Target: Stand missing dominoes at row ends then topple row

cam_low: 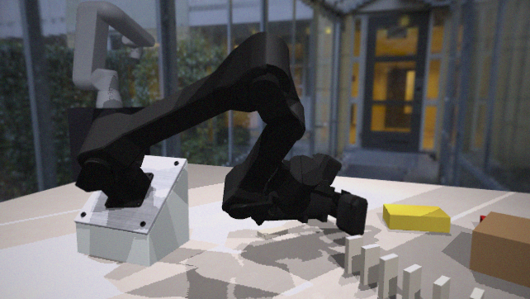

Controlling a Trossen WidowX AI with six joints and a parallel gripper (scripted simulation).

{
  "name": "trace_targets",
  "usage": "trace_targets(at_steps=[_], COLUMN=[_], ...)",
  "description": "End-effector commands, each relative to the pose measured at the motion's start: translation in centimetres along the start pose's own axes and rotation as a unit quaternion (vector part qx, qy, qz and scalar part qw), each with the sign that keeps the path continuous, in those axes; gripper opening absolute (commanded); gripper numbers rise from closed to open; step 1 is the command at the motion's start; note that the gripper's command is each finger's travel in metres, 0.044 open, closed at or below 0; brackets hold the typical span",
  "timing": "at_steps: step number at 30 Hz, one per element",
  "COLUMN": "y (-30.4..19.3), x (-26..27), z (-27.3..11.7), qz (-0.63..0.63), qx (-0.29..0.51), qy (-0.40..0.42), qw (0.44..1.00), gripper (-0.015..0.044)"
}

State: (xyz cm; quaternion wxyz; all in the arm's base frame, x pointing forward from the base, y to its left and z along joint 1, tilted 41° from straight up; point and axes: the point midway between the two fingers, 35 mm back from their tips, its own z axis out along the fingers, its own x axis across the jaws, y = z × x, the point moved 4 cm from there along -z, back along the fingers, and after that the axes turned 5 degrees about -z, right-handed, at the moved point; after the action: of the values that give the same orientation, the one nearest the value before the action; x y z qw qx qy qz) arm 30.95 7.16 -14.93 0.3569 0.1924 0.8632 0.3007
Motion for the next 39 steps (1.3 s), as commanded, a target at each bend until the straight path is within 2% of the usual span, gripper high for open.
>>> trace_targets(at_steps=[1,12,15,20,26,33,39], y=[0.0,0.0,0.2,4.8,5.0,6.3,6.8], x=[0.1,0.1,0.1,-0.4,-0.3,-0.5,0.4], z=[0.0,0.0,0.0,-0.5,0.3,5.7,9.4], qz=[-0.003,-0.003,-0.003,0.001,0.01,0.072,0.11], qx=[-0.003,-0.003,-0.003,-0.001,0.01,0.108,0.236], qy=[0.002,0.002,0.002,0.001,0.006,0.043,0.077], qw=[1.0,1.0,1.0,1.0,1.0,0.991,0.962], gripper=[0.016,0.044,0.044,0.044,0.044,0.044,0.044])
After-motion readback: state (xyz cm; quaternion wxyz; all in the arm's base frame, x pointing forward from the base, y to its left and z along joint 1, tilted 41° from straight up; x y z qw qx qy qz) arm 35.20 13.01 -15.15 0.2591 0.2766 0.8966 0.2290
